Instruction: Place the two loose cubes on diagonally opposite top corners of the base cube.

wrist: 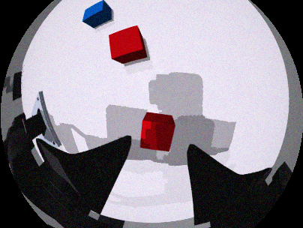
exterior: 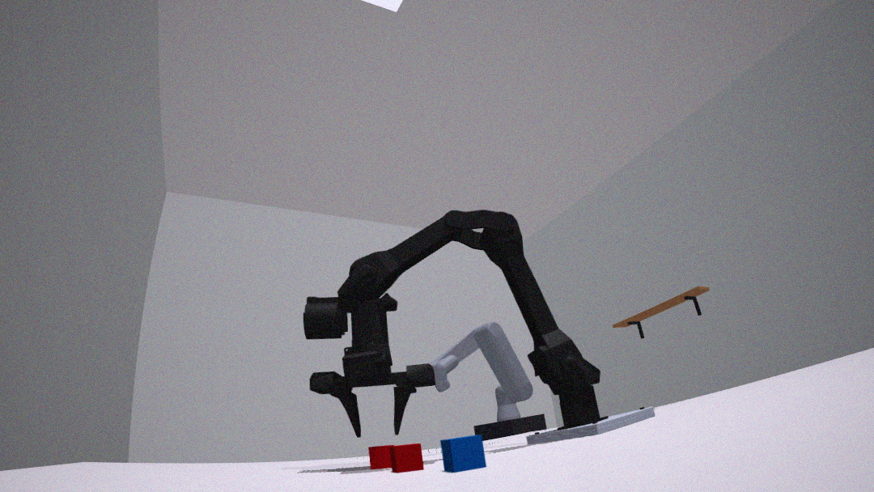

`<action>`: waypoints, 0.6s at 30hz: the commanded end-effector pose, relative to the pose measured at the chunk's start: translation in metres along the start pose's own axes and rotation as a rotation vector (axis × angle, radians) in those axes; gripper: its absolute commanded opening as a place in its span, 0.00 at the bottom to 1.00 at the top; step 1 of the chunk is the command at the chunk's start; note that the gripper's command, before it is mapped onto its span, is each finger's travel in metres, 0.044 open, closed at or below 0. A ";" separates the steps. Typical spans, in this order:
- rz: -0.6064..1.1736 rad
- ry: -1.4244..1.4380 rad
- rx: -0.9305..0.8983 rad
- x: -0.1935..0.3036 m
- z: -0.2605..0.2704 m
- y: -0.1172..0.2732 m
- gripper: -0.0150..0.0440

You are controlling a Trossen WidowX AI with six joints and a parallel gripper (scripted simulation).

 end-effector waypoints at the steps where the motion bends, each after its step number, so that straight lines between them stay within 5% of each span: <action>1: 0.006 -0.003 -0.015 0.000 0.001 -0.010 0.70; 18: 0.006 -0.003 -0.015 0.001 0.002 -0.032 0.66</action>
Point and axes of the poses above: the point midway between the two fingers, 35 mm back from their tips, its own y axis back along the fingers, its own z axis across the jaws, x = y × z, the point moved 10 cm from there along y, back along the fingers, and after that the axes turned 2 degrees about -y, right-handed, at the moved point
